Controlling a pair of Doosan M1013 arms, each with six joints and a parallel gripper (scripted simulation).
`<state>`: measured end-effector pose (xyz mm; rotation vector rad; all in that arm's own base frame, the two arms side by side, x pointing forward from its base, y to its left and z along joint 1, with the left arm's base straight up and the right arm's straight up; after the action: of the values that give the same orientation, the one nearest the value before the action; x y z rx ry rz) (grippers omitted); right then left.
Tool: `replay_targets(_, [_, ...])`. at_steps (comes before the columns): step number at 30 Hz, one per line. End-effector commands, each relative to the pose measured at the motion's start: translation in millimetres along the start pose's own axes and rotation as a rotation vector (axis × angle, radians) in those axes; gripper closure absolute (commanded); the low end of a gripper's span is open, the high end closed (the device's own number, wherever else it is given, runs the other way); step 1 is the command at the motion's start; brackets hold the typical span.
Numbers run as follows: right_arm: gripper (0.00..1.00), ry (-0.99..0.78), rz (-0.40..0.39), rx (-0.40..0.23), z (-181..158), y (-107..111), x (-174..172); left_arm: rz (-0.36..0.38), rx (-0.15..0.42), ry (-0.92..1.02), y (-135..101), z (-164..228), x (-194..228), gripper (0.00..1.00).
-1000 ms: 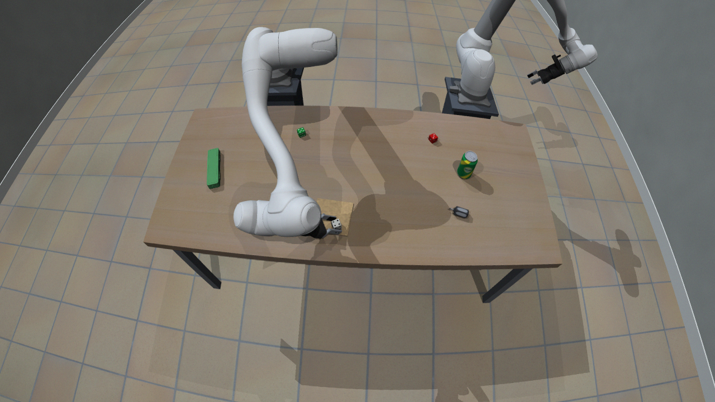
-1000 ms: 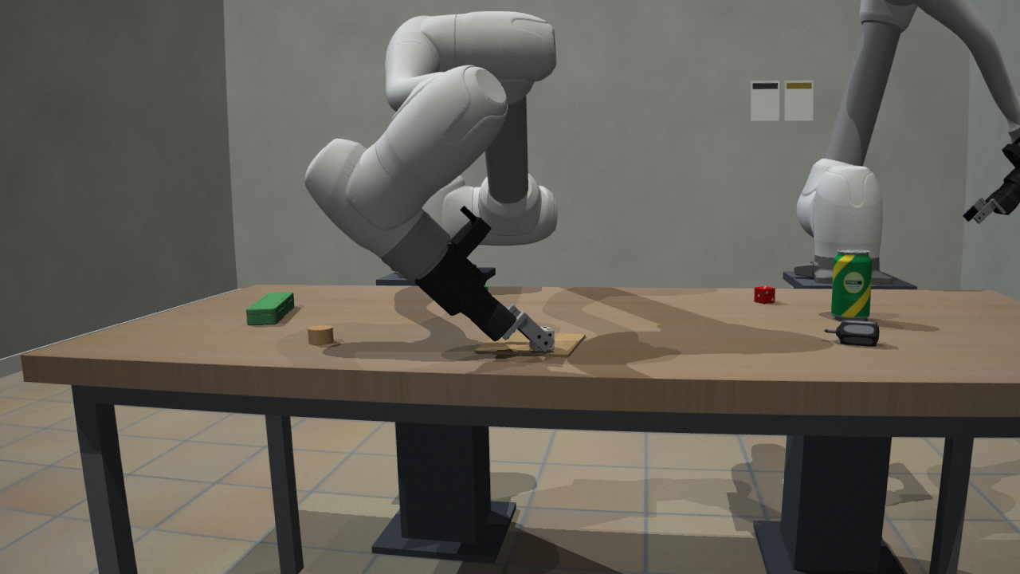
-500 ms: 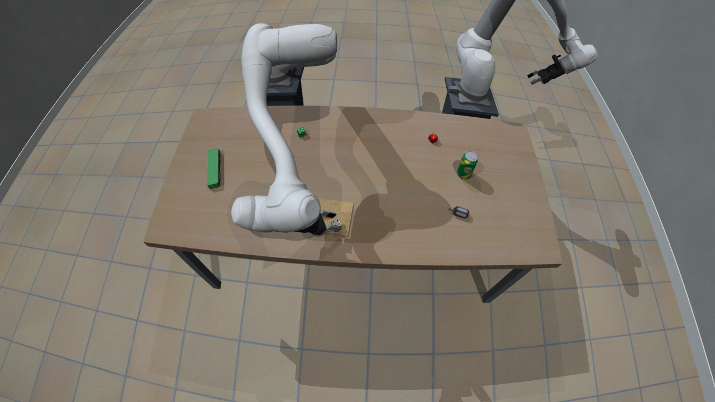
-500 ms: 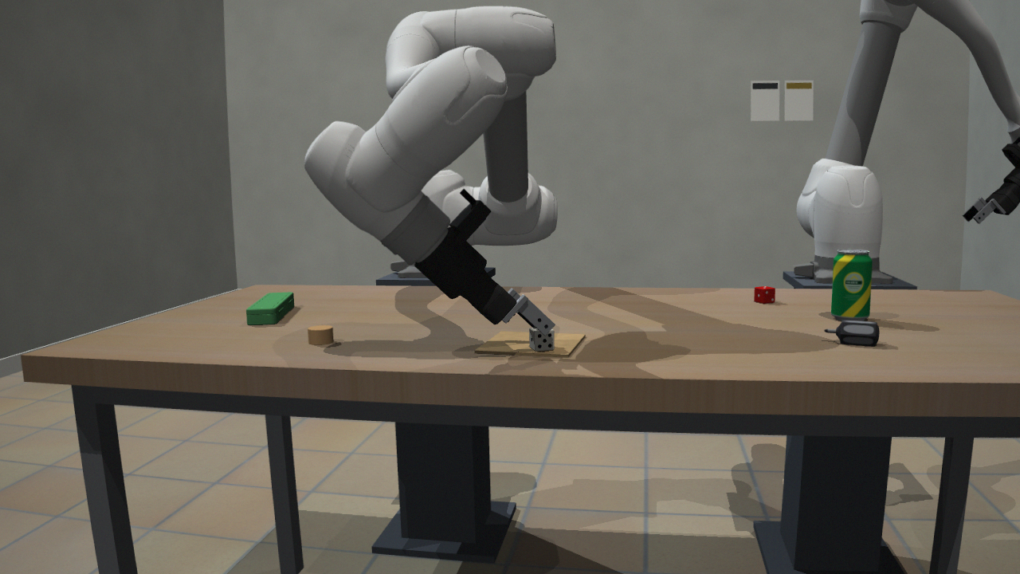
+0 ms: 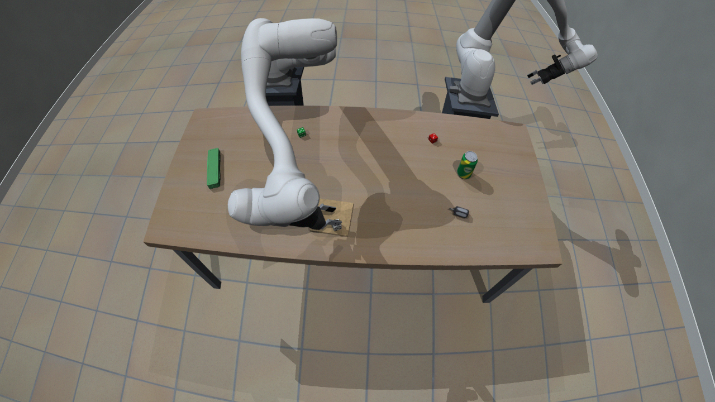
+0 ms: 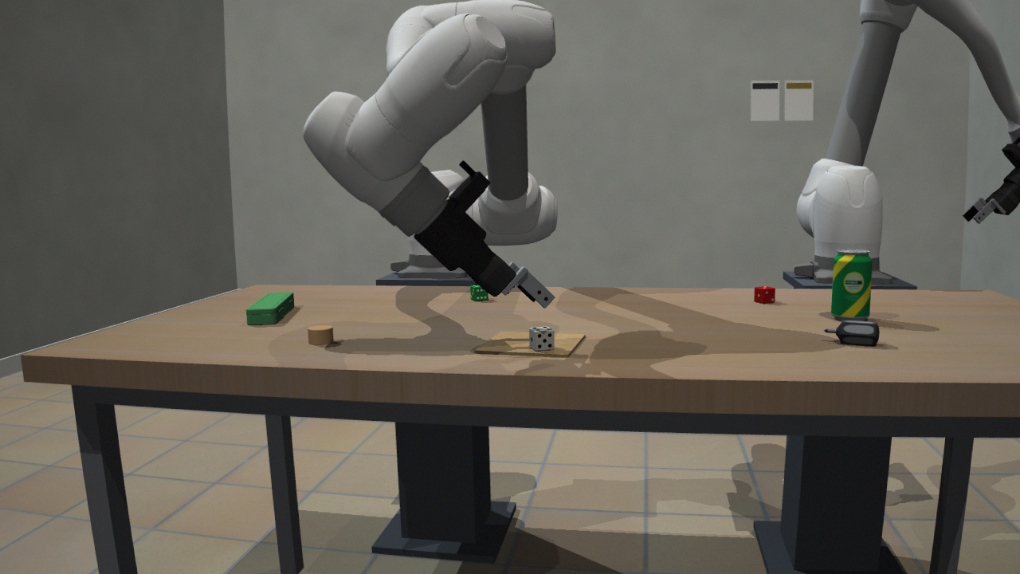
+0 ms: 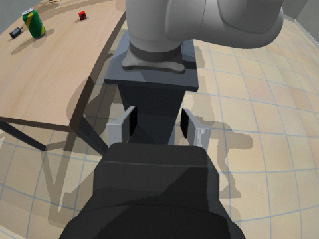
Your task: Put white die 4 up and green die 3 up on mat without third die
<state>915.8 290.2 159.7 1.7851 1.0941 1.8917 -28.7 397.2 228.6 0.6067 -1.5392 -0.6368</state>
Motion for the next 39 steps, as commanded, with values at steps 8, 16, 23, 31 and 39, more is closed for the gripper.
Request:
replay_targets(8, [0.00, -0.003, -0.007, -0.001, 0, 7, 5, 0.004, -0.006, 0.007, -2, 3, 3, 0.00])
replay_targets(16, [0.00, -0.005, -0.209, -0.019, -2, 3, 27, 0.004, -0.006, 0.007, -2, 3, 3, 0.00])
replay_targets(23, [0.00, -0.002, -0.262, -0.028, -3, 3, 33, 0.004, -0.006, 0.007, -2, 3, 3, 0.00])
replay_targets(31, [0.00, -0.006, -0.410, -0.037, -5, -5, 47, 0.004, -0.006, 0.007, -2, 3, 3, 0.00])
replay_targets(39, [0.00, -0.003, -0.523, -0.055, -5, -8, 60, 0.004, -0.006, 0.007, -2, 3, 3, 0.00])
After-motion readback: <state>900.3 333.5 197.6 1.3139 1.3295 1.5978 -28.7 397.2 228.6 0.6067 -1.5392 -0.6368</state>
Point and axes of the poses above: on each arm, the point where the finger pads meet when closed, its own y axis back along the fingers, its own z axis across the jaws, x = y × z, the point moved 10 cm from there along y, back along the fingers, and after that the axes turned 6 degrees about -y, right-handed, at the moved point
